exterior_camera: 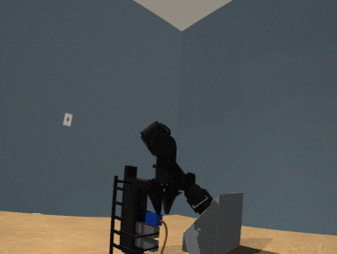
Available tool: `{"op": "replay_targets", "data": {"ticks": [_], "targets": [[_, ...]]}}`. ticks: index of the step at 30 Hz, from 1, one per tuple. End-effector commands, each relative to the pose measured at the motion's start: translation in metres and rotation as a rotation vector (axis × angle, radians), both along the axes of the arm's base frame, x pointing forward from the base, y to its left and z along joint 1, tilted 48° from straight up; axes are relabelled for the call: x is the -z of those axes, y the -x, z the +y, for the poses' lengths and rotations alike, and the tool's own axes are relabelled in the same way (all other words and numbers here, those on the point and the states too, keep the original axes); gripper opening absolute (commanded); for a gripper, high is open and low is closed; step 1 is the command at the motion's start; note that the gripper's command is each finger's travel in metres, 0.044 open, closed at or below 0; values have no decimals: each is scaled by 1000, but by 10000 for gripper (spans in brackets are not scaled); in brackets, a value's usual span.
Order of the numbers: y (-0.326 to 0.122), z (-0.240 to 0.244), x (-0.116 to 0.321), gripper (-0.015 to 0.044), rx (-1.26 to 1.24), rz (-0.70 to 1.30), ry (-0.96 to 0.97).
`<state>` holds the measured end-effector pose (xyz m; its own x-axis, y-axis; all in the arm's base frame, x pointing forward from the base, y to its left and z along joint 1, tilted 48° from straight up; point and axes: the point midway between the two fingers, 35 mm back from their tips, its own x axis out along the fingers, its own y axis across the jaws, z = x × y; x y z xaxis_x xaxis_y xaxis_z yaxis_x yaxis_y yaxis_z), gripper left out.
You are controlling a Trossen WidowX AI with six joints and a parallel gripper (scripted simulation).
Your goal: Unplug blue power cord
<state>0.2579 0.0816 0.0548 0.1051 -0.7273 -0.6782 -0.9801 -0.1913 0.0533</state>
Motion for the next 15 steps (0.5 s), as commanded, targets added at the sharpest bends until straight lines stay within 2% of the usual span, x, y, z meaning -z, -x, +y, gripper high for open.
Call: {"op": "replay_targets", "data": {"ticks": [1,15], "targets": [[-1,-5,-7,160,-4,-2,3],[-3,-16,-17,160,-4,-2,5]]}}
